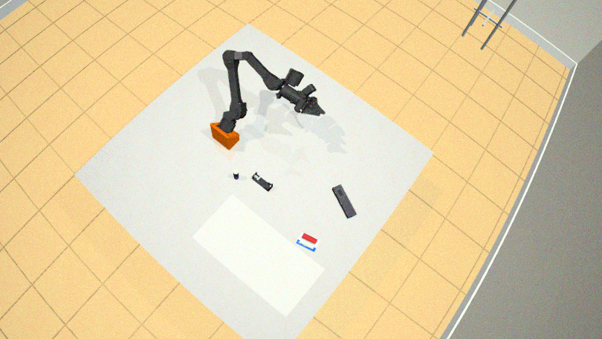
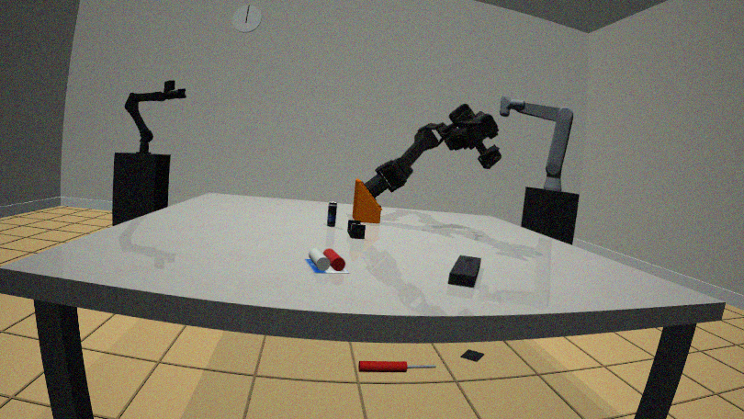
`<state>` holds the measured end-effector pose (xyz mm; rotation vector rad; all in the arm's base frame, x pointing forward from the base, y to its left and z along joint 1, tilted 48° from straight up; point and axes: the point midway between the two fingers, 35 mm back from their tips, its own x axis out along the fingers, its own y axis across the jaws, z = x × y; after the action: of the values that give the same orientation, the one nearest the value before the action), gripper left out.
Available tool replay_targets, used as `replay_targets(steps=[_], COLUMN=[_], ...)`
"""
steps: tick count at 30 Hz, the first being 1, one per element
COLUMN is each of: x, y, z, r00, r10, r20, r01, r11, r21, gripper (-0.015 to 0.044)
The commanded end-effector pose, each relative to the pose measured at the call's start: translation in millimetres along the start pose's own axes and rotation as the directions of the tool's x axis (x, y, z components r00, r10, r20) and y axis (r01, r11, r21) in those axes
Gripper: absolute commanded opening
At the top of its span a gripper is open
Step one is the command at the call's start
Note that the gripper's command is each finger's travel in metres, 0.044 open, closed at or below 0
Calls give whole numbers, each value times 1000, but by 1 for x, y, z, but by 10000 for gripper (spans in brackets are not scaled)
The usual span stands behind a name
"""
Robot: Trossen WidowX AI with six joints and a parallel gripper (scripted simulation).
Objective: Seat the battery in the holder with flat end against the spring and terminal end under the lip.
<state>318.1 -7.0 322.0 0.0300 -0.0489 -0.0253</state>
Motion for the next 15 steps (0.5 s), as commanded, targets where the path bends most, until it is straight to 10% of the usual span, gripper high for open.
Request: replay_targets(steps=[1,8,15], x=[1,29,12], y=[-1,-59,-138], z=[-1,-86,-202], r00=[1000,923,609], r10=[-2,-134,-187], r20=[-6,-362,-771], r01=[2,73,44], r11=[1000,981,978], r21=[-3,-178,-203], gripper=[374,190,6])
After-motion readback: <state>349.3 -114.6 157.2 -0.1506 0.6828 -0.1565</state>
